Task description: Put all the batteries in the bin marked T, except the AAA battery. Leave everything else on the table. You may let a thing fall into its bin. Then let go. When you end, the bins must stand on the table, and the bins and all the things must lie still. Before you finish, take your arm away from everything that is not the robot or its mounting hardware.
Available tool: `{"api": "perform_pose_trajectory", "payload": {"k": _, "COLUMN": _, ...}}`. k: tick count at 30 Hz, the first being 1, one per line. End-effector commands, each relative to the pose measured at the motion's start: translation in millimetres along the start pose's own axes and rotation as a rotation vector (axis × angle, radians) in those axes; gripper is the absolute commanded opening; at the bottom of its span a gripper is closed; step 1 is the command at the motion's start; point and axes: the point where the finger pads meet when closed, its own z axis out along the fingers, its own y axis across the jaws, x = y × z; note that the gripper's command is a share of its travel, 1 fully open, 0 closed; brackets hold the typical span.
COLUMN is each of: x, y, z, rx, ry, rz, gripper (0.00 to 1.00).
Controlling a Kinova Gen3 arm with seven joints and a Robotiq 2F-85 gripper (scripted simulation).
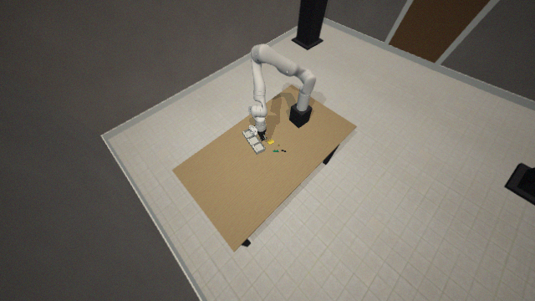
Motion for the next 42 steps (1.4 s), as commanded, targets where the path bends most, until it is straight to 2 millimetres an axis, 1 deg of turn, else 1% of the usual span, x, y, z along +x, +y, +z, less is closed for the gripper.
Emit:
{"api": "perform_pose_trajectory", "payload": {"k": 1, "x": 7, "y": 6, "z": -37, "rx": -0.002, "ry": 0.019, "rz": 0.009, "gripper": 0.09}}
{"api": "perform_pose_trajectory", "payload": {"k": 5, "x": 6, "y": 6, "z": -69, "rx": -0.001, "ry": 0.018, "rz": 0.008, "gripper": 0.09}}
{"api": "perform_pose_trajectory", "payload": {"k": 18, "x": 6, "y": 6, "z": -67, "rx": -0.002, "ry": 0.02, "rz": 0.01, "gripper": 0.09}}
{"api": "perform_pose_trajectory", "payload": {"k": 19, "x": 0, "y": 0, "z": -60, "rx": 0.002, "ry": 0.018, "rz": 0.071, "gripper": 0.29}}
{"api": "perform_pose_trajectory", "payload": {"k": 24, "x": -18, "y": -20, "z": -29, "rx": 0.0, "ry": 0.021, "rz": 0.311, "gripper": 0.29}}
{"api": "perform_pose_trajectory", "payload": {"k": 26, "x": -18, "y": -20, "z": -29, "rx": 0.0, "ry": 0.021, "rz": 0.311, "gripper": 0.29}}
{"api": "perform_pose_trajectory", "payload": {"k": 27, "x": -21, "y": -24, "z": -25, "rx": 0.001, "ry": 0.026, "rz": 0.361, "gripper": 0.29}}
{"api": "perform_pose_trajectory", "payload": {"k": 30, "x": -35, "y": -37, "z": -5, "rx": 0.003, "ry": 0.02, "rz": 0.491, "gripper": 0.29}}
{"api": "perform_pose_trajectory", "payload": {"k": 41, "x": -79, "y": -84, "z": 60, "rx": 0.003, "ry": 0.018, "rz": 0.491, "gripper": 0.29}}
{"api": "perform_pose_trajectory", "payload": {"k": 42, "x": -79, "y": -84, "z": 60, "rx": 0.003, "ry": 0.018, "rz": 0.491, "gripper": 0.29}}
